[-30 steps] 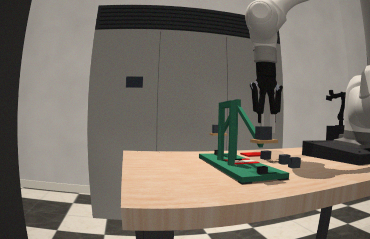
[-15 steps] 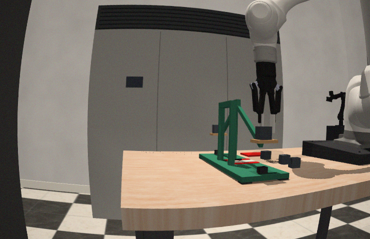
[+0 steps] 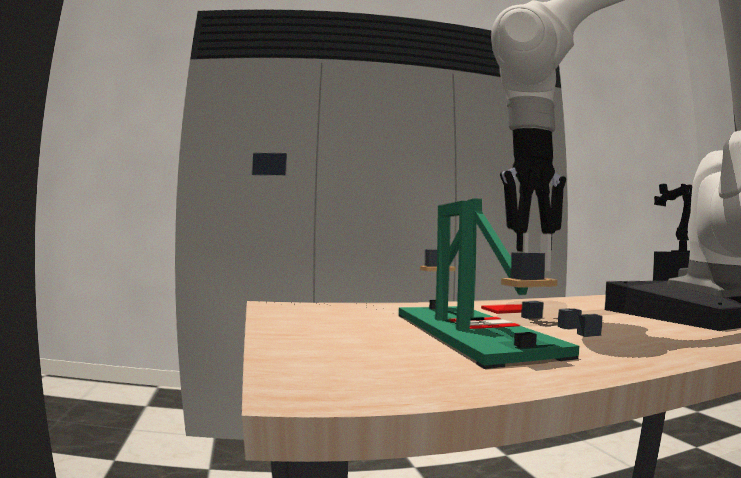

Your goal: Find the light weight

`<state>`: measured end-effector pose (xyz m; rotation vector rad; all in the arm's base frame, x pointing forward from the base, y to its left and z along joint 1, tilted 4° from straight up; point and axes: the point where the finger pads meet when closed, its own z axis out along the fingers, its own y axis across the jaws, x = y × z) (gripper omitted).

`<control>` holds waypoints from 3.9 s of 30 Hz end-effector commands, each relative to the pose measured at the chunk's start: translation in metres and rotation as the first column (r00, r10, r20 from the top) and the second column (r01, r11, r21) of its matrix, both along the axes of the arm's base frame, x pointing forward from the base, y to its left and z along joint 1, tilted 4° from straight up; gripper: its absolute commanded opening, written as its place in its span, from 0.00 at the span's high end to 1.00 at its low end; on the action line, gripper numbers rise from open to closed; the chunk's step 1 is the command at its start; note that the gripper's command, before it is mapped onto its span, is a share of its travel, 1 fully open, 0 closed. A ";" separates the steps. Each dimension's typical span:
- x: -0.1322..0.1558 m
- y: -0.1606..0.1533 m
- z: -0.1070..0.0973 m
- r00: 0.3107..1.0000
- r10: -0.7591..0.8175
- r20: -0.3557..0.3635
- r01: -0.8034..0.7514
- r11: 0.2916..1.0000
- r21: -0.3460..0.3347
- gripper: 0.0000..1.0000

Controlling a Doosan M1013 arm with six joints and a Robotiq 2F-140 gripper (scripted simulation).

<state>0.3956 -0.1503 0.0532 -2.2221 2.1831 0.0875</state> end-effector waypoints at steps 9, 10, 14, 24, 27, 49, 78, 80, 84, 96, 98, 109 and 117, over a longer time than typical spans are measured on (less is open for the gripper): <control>-0.002 0.001 -0.018 1.000 -0.005 0.001 0.005 1.000 0.005 0.65; -0.002 0.001 -0.020 1.000 -0.005 0.001 0.005 1.000 0.005 0.65; -0.002 0.002 -0.026 1.000 -0.005 0.001 0.005 1.000 0.005 0.65; -0.002 0.002 -0.037 1.000 -0.005 0.001 0.005 1.000 0.005 0.65; -0.002 0.003 -0.039 1.000 -0.005 0.001 0.005 1.000 0.005 0.65; -0.002 0.003 -0.044 1.000 -0.005 0.001 0.005 1.000 0.005 0.65; -0.002 0.003 -0.044 1.000 -0.005 0.001 0.005 1.000 0.005 0.65; -0.002 0.003 -0.044 1.000 -0.005 0.001 0.005 1.000 0.005 0.65; -0.002 0.003 -0.044 1.000 -0.005 0.001 0.005 1.000 0.005 0.65; -0.003 0.005 -0.044 1.000 -0.005 0.001 0.005 1.000 0.005 0.65; -0.003 0.005 -0.044 1.000 -0.005 0.001 0.005 1.000 0.005 0.65; -0.003 0.005 -0.044 1.000 -0.005 0.001 0.005 1.000 0.005 0.65; -0.003 0.005 -0.044 1.000 -0.005 0.001 0.005 1.000 0.005 0.65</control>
